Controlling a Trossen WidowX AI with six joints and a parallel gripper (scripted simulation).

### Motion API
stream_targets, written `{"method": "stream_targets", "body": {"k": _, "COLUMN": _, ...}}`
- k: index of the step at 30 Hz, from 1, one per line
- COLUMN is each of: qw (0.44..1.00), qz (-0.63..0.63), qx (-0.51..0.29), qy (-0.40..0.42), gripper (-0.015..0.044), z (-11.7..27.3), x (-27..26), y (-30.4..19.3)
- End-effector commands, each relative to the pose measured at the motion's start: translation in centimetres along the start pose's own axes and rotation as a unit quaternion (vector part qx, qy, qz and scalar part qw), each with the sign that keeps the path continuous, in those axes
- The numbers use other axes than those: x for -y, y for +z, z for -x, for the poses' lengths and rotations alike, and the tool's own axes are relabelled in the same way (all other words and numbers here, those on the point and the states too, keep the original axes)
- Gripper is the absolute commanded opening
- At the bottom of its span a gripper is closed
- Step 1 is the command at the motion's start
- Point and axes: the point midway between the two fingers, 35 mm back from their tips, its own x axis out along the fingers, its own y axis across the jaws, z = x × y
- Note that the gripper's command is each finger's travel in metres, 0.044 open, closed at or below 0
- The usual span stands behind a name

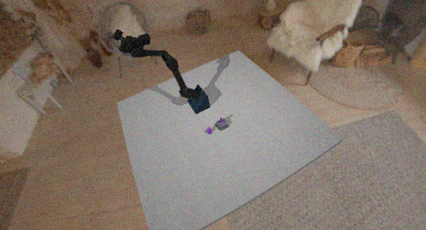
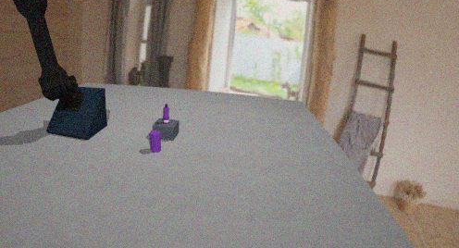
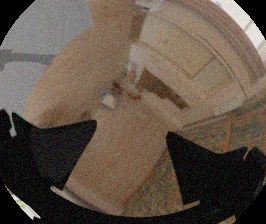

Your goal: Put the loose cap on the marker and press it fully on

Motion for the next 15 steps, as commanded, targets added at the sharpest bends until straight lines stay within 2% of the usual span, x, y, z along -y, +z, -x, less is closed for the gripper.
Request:
{"method": "stream_targets", "body": {"k": 1, "qw": 1.000, "qz": 0.005, "qx": 0.000, "qy": -0.002, "gripper": 0.0374, "z": 0.0, "x": 0.1, "y": 0.2}}
{"method": "stream_targets", "body": {"k": 6, "qw": 0.988, "qz": 0.151, "qx": 0.012, "qy": -0.035, "gripper": 0.0243, "z": -0.6, "x": 1.6, "y": 5.3}}
{"method": "stream_targets", "body": {"k": 11, "qw": 0.942, "qz": 0.324, "qx": 0.045, "qy": -0.070, "gripper": 0.0240, "z": -0.7, "x": 2.4, "y": 11.7}}
{"method": "stream_targets", "body": {"k": 15, "qw": 0.869, "qz": 0.475, "qx": 0.072, "qy": -0.120, "gripper": 0.0240, "z": 0.2, "x": 2.6, "y": 18.0}}
